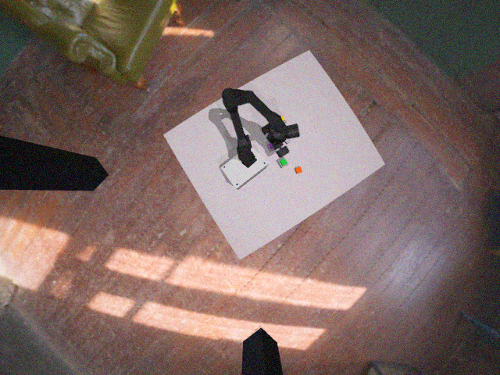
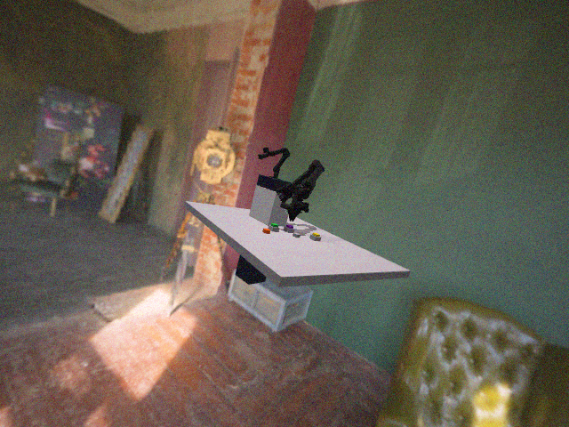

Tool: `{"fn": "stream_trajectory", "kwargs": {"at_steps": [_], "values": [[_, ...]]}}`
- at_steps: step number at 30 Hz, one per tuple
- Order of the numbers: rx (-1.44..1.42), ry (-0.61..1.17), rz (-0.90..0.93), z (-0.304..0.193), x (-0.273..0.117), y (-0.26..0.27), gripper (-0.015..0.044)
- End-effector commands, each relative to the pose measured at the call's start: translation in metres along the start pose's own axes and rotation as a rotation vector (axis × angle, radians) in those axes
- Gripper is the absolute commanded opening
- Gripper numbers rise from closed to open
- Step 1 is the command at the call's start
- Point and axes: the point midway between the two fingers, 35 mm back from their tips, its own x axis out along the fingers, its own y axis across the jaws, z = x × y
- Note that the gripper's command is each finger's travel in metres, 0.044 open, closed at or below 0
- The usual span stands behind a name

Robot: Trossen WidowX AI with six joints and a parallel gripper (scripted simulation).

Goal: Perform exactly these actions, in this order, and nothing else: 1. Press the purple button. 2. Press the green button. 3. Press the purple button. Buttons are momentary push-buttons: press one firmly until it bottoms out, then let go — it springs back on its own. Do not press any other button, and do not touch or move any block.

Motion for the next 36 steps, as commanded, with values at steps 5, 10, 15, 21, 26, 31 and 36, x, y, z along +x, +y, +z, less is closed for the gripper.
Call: {"fn": "stream_trajectory", "kwargs": {"at_steps": [5, 10, 15, 21, 26, 31, 36], "values": [[0.009, 0.002, 0.007, -0.002, 0.003, 0.001, 0.002], [0.009, 0.002, 0.007, -0.002, 0.003, 0.001, 0.002], [0.009, 0.002, 0.006, -0.002, 0.011, 0.001, 0.002], [0.009, 0.002, 0.006, -0.002, 0.02, 0.001, 0.002], [0.009, 0.002, 0.007, -0.002, 0.028, 0.001, 0.002], [0.009, 0.002, 0.008, -0.003, 0.036, 0.001, 0.002], [0.009, 0.002, 0.009, -0.003, 0.037, 0.001, 0.002]]}}
